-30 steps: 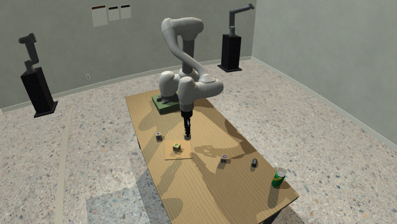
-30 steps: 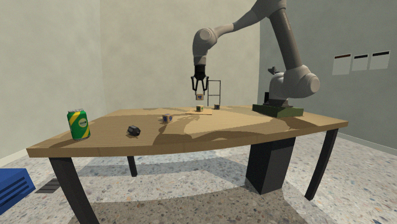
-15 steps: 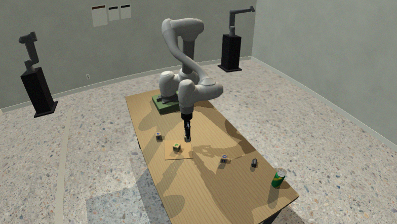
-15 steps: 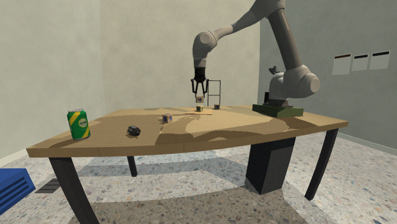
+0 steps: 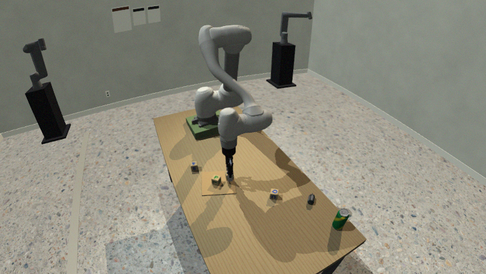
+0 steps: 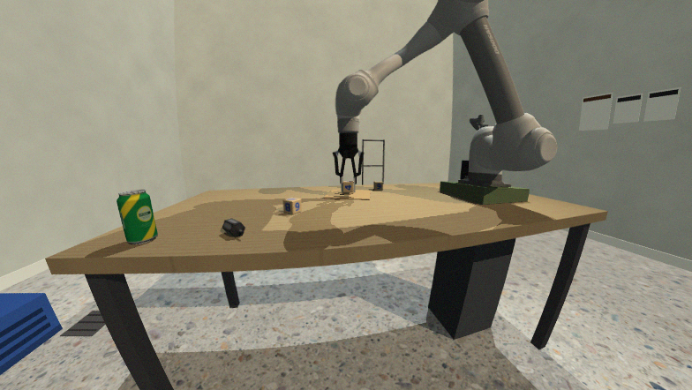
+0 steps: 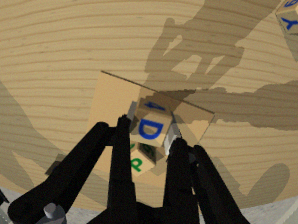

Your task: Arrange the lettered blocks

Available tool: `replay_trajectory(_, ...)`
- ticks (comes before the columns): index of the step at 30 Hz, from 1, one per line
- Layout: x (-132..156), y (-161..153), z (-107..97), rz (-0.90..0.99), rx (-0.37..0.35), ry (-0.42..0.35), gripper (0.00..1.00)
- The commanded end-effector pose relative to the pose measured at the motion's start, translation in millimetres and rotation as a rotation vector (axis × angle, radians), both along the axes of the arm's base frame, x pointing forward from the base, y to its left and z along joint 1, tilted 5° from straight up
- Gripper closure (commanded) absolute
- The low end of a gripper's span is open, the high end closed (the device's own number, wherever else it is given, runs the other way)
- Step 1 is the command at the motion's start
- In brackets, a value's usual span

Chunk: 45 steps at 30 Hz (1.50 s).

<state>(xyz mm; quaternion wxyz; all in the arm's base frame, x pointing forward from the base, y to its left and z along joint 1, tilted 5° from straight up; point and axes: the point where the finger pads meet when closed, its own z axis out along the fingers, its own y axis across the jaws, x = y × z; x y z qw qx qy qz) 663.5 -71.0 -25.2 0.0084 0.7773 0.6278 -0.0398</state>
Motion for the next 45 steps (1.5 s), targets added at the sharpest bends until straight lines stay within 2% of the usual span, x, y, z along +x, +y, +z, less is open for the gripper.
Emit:
replay_trajectory(1,0,-1,-12,0.000,0.000,-0.002,0.67)
replay_trajectory(9,0,-1,-18,0.000,0.000,-0.002,0.67)
replay_trajectory(45,0,-2,-22,0.000,0.000,-0.002,0.67)
